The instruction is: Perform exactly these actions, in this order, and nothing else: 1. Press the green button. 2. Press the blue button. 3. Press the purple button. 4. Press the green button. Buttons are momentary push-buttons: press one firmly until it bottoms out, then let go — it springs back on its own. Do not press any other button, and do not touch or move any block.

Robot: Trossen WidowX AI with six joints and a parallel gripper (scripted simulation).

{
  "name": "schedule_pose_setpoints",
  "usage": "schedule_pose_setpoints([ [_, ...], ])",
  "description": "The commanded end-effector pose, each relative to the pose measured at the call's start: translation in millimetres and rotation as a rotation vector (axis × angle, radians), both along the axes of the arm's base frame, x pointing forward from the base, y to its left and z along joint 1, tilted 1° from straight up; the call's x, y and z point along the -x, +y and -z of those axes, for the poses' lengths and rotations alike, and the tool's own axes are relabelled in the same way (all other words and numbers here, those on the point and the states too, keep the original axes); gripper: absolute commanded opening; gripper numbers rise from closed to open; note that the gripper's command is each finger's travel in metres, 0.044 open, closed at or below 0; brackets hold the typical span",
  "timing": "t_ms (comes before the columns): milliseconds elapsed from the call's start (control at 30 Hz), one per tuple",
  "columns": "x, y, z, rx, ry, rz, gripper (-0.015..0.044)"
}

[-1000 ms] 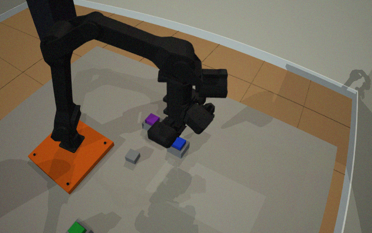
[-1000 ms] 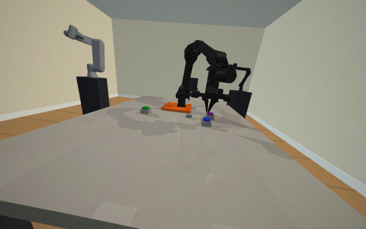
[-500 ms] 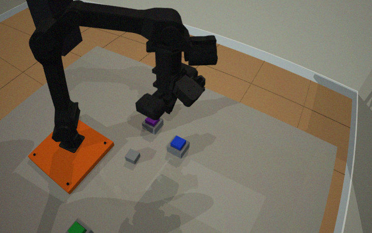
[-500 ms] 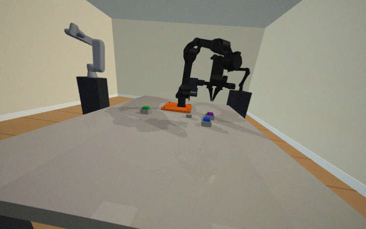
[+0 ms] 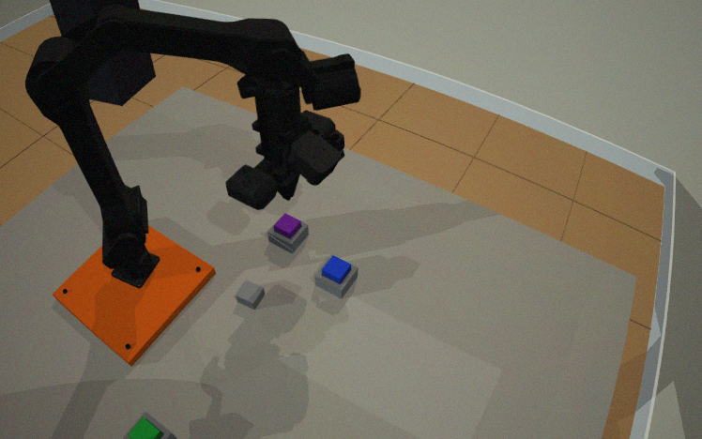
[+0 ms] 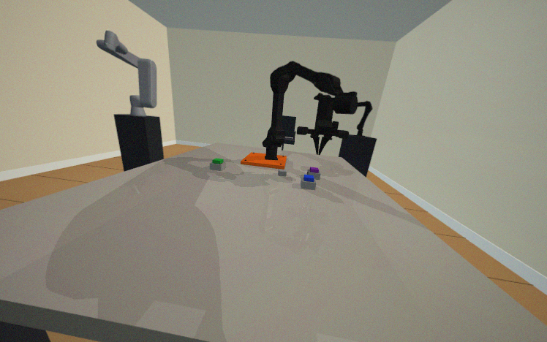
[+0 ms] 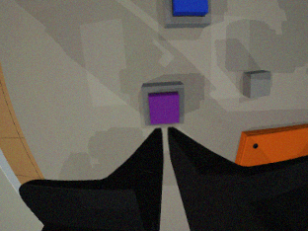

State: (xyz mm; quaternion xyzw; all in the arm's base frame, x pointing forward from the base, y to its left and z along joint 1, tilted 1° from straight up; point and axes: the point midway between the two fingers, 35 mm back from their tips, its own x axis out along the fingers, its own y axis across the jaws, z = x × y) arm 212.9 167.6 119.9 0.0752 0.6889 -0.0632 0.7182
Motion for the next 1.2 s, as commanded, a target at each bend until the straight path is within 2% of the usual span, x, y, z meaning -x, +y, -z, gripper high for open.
schedule_pose_setpoints([
  [0, 3.8, -2.2, 33.1, 0.011, 0.014, 0.004, 0.0020],
  [1167, 3.0, -2.2, 66.8, 0.011, 0.014, 0.004, 0.0020],
])
